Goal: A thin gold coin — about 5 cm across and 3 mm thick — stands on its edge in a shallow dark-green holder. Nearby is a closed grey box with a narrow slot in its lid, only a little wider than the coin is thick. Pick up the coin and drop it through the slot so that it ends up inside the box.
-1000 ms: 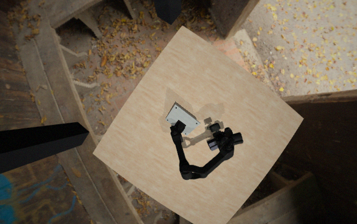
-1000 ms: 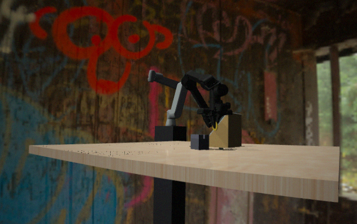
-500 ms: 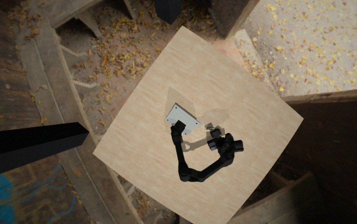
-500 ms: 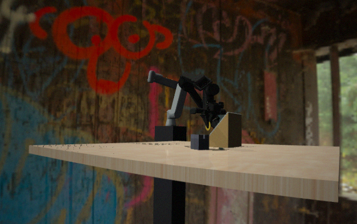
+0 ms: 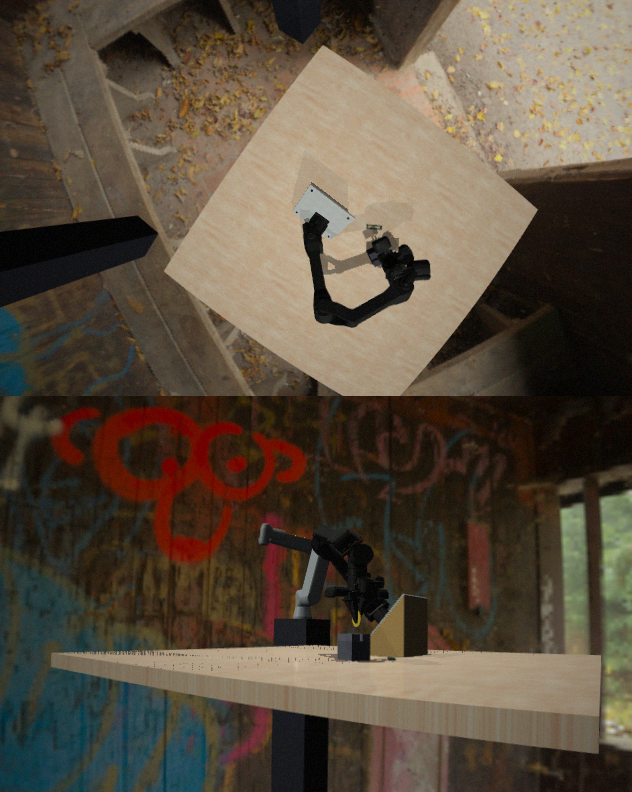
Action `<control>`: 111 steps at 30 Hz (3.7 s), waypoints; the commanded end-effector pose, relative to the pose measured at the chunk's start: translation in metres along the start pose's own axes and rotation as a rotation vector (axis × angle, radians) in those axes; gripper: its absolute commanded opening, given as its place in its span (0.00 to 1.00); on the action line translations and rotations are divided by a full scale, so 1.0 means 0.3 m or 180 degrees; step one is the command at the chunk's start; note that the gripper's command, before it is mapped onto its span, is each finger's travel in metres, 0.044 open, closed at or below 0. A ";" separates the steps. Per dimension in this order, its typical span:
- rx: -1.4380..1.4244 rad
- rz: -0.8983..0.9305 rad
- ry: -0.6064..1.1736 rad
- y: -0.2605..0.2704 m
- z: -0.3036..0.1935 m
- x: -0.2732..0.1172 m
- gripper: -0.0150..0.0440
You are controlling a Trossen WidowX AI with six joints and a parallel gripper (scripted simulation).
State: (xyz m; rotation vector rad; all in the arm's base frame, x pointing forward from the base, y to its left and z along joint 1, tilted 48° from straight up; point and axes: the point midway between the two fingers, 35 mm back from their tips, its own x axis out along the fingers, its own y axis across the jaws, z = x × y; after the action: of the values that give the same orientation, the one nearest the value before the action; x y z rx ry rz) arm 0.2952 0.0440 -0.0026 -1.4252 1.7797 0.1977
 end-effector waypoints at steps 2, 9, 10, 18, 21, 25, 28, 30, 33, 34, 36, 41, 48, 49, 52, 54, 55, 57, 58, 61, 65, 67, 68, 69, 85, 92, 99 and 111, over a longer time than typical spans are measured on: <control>0.0008 -0.0015 -0.0001 -0.026 -0.009 -0.002 0.25; 0.0006 -0.0001 0.0003 -0.011 -0.006 0.001 0.25; 0.0006 -0.0001 0.0003 -0.011 -0.006 0.001 0.25; 0.0008 -0.0002 0.0003 -0.021 -0.009 0.000 0.25; 0.0007 -0.0002 0.0003 -0.027 -0.012 -0.002 0.25; 0.0007 -0.0002 0.0003 -0.030 -0.013 -0.004 0.25; 0.0004 -0.0002 0.0003 -0.031 -0.011 -0.004 0.25; 0.0005 0.0001 0.0003 -0.030 -0.010 -0.004 0.26; 0.0010 0.0011 0.0003 -0.026 -0.012 -0.002 0.25; 0.0010 0.0011 0.0003 -0.026 -0.012 -0.002 0.25; 0.0010 0.0011 0.0003 -0.026 -0.012 -0.002 0.25; 0.0010 0.0010 0.0003 -0.026 -0.012 0.002 0.25; -0.0013 0.0010 0.0003 -0.024 -0.014 0.014 0.25; -0.0015 0.0010 0.0003 -0.023 -0.014 0.015 0.25; -0.0018 0.0010 0.0003 -0.023 -0.016 0.020 0.25; -0.0019 0.0010 0.0004 -0.022 -0.017 0.022 0.25; -0.0019 0.0010 0.0004 -0.022 -0.017 0.024 0.25; -0.0019 0.0010 0.0004 -0.022 -0.017 0.026 0.25; -0.0018 0.0010 0.0004 -0.022 -0.016 0.028 0.25; -0.0016 0.0010 0.0004 -0.023 -0.015 0.032 0.25; -0.0014 0.0010 0.0004 -0.024 -0.014 0.038 0.25; -0.0013 0.0010 0.0004 -0.024 -0.014 0.041 0.25; -0.0012 0.0010 0.0004 -0.024 -0.014 0.043 0.25; -0.0012 0.0010 0.0004 -0.024 -0.014 0.044 0.25; 0.0007 0.0010 -0.0019 -0.027 -0.011 0.056 0.30; 0.0007 0.0010 -0.0019 -0.027 -0.011 0.056 0.53; 0.0007 0.0010 -0.0019 -0.027 -0.011 0.056 0.53; -0.0020 0.0005 0.0005 -0.016 -0.022 -0.142 1.00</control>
State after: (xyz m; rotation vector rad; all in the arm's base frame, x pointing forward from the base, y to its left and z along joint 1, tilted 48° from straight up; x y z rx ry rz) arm 0.2960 0.0538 0.0183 -1.4307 1.7984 0.2041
